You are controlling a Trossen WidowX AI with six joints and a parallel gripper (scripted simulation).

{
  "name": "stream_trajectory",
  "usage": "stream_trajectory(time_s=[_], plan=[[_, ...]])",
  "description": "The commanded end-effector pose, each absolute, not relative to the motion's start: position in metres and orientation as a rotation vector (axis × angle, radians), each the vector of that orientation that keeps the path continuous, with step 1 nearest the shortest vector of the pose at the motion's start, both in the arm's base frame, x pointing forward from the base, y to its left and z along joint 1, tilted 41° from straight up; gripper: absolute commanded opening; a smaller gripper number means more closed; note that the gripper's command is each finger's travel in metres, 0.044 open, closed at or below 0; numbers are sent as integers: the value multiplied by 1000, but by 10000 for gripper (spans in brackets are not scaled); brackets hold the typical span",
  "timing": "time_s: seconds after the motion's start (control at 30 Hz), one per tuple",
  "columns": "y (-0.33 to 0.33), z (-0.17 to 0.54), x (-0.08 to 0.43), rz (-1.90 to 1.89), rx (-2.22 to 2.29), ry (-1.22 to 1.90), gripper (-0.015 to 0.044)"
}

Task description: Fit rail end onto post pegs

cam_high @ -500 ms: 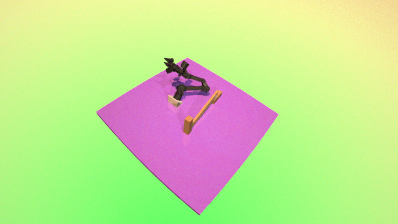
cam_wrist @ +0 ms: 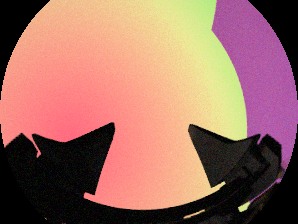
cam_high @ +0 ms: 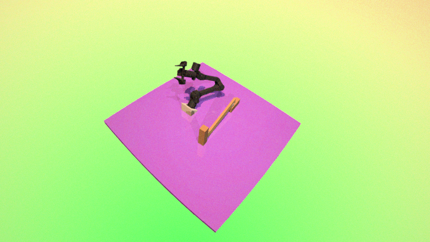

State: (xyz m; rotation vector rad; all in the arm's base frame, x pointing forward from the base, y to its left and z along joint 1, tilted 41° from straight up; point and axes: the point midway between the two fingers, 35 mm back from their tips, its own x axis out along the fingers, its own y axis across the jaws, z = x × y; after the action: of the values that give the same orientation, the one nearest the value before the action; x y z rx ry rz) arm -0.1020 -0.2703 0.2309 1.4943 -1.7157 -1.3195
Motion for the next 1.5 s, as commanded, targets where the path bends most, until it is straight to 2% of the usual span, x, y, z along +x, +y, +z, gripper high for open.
stream_trajectory(time_s=[0.0,0.37,0.77,1.1,1.47], plan=[[-308,201,-40,-1550,1472,-850,440],[-322,165,49,-1369,1242,35,440],[-295,121,154,-732,708,821,440],[-247,90,221,-40,200,1101,440],[-179,62,274,744,-319,1044,440]])
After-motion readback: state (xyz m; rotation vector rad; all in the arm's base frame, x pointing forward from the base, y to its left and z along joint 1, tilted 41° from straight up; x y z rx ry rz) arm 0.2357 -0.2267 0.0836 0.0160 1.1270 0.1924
